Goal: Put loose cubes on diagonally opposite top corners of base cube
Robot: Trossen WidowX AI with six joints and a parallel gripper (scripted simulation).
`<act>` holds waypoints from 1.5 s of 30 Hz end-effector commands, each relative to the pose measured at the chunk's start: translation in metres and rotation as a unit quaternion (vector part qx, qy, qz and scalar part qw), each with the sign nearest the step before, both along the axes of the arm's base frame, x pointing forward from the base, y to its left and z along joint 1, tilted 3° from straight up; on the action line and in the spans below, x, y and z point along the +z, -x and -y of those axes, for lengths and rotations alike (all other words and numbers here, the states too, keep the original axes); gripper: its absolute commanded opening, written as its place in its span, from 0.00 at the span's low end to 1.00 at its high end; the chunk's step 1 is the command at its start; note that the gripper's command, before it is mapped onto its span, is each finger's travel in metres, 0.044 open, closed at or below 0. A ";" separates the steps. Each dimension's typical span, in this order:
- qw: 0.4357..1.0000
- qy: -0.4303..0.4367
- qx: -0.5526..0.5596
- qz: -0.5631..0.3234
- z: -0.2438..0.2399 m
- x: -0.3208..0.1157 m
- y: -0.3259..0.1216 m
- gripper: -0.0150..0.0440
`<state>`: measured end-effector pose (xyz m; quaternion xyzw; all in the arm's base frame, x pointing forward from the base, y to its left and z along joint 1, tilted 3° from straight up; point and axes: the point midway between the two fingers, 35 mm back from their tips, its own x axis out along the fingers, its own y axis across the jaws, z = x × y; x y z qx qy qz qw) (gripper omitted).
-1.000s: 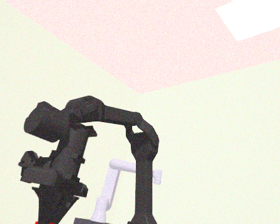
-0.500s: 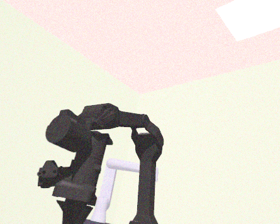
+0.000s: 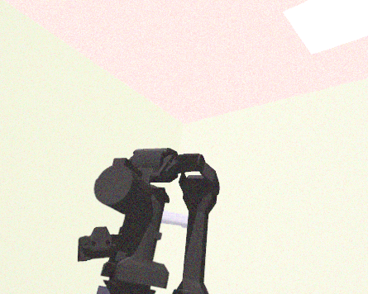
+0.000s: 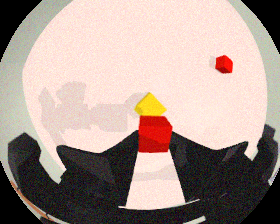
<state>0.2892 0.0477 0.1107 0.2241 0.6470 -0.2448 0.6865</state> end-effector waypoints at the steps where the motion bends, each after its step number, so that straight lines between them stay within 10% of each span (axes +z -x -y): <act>1: 1.000 0.003 0.019 -0.005 -0.004 -0.005 0.006 0.43; 45: 1.000 0.003 0.020 -0.005 -0.003 -0.032 0.004 0.43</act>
